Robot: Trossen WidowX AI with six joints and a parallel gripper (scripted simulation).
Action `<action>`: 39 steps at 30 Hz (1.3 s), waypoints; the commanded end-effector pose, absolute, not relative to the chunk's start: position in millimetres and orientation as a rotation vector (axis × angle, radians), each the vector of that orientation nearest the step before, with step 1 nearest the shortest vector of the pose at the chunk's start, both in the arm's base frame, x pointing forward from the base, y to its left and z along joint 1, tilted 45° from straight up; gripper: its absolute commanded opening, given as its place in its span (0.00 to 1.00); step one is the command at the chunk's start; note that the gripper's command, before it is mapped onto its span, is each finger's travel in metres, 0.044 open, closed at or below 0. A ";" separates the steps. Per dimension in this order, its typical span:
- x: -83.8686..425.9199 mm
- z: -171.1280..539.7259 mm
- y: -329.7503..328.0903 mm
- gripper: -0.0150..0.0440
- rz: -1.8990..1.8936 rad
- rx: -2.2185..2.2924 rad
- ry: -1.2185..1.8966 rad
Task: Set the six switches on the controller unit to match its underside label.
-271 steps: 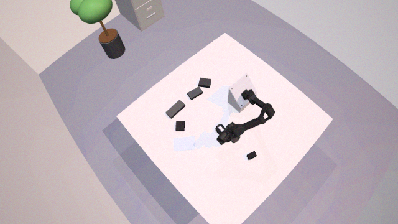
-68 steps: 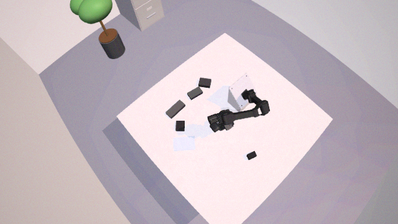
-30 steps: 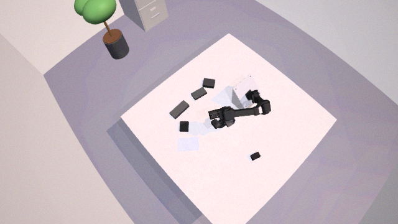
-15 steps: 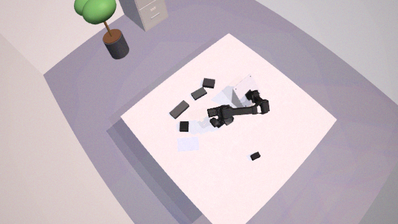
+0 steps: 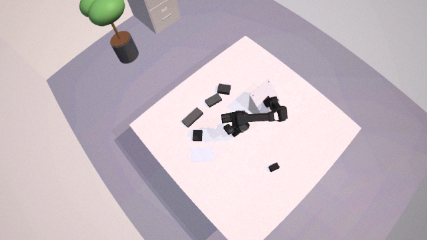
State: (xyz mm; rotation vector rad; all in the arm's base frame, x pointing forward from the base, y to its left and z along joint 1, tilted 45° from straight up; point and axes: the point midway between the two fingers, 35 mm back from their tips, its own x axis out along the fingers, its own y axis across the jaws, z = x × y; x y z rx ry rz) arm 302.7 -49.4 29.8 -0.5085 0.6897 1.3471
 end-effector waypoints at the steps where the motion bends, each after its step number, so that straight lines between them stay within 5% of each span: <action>1: 300.9 20.7 -49.0 0.83 1.368 -0.504 0.700; 39: 296.0 -2.4 -69.5 0.83 1.367 -0.506 0.701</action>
